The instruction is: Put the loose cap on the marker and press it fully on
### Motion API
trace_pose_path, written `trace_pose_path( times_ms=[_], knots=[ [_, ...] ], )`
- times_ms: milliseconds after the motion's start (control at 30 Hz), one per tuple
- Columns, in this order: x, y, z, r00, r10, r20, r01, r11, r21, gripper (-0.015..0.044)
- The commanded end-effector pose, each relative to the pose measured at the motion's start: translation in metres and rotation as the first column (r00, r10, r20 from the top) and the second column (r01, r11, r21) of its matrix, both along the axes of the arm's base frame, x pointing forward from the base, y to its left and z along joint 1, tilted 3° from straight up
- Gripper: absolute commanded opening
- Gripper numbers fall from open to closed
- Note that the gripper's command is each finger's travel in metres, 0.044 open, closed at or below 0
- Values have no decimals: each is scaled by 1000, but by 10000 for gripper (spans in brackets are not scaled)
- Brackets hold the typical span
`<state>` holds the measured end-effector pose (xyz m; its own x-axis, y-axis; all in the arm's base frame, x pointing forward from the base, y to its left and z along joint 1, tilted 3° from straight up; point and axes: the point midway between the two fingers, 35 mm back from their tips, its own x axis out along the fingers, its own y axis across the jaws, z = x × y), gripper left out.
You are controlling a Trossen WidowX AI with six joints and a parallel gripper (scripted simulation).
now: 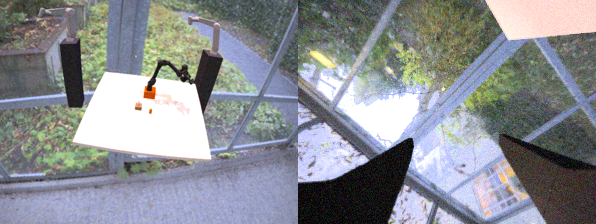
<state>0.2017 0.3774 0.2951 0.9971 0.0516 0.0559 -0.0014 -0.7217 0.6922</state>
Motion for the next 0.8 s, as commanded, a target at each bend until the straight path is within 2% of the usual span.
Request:
trace_pose_path(
  times_ms=[0,33,67,167,267,367,567,767],
  knots=[
    [2,0,0,1000,4,2,-4,1000,-6,374],
    [10,-2,1,1000,17,9,-17,1000,-24,348],
    [22,-3,0,1000,23,13,-22,995,-100,321],
    [59,-10,-13,1000,10,6,-6,902,-432,245],
    [95,-23,-30,1000,0,-23,-16,707,-707,245],
    [128,-40,-49,997,-10,-72,-60,447,-892,245],
    [165,-72,-78,985,-26,-169,-166,68,-984,245],
    [194,-113,-109,955,-54,-292,-295,-276,-915,245]
  ],
)
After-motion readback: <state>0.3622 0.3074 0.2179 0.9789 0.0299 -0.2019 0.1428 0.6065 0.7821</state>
